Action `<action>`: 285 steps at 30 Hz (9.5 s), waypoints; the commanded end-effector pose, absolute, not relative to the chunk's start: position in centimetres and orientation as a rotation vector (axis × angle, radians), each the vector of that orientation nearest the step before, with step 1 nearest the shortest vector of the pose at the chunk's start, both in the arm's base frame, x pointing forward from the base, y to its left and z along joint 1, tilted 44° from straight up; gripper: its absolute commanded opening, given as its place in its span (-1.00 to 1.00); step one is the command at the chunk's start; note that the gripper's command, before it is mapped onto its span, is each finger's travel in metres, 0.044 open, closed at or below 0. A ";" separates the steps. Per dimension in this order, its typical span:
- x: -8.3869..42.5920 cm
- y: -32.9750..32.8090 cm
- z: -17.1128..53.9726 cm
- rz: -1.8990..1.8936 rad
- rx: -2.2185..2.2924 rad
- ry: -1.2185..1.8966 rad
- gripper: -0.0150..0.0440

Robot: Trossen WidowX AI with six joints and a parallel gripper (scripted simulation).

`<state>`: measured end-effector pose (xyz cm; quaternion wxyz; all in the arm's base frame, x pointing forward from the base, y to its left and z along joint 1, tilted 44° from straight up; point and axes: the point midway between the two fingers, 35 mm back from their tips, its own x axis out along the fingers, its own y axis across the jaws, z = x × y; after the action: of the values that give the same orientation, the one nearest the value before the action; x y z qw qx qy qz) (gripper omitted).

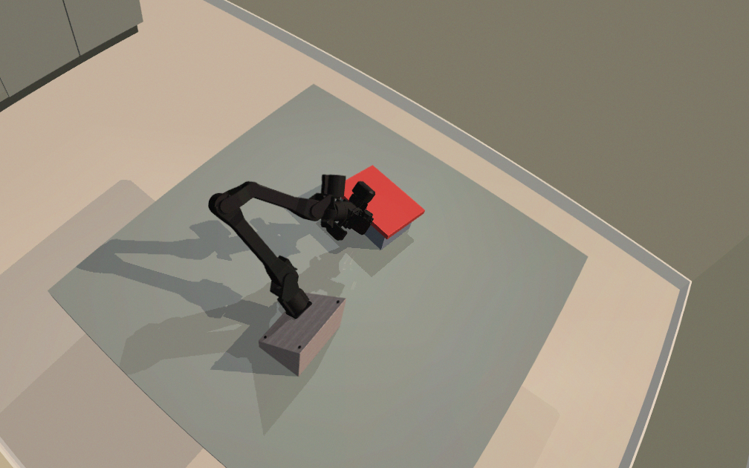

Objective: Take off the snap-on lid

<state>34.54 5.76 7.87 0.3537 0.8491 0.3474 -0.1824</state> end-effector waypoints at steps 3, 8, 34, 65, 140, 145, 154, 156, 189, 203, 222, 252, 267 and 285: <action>34.6 5.8 7.9 -0.471 2.196 0.898 -0.49; 34.7 5.8 7.9 -0.471 2.196 0.898 -0.49; 34.9 5.8 7.9 -0.471 2.196 0.898 -0.49; 35.1 5.8 7.8 -0.471 2.196 0.898 -0.49; 38.7 0.7 12.9 -0.469 2.193 0.899 -0.49; 39.3 0.3 13.3 -0.469 2.193 0.899 -0.49; 39.9 -0.5 14.1 -0.469 2.193 0.898 -0.49; 40.2 -0.7 14.2 -0.469 2.193 0.898 -0.49; 41.0 -3.3 16.8 -0.470 2.192 0.898 -0.49; 40.3 -5.1 14.4 -0.470 2.191 0.898 -0.49; 39.6 -7.8 11.8 -0.471 2.190 0.897 -0.49; 38.6 -12.3 7.9 -0.472 2.187 0.896 -0.49; 38.1 -14.5 5.9 -0.472 2.186 0.895 -0.49; 37.4 -17.1 3.5 -0.472 2.184 0.894 -0.49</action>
<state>37.28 -16.30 3.49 0.3520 0.8472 0.3506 -0.1884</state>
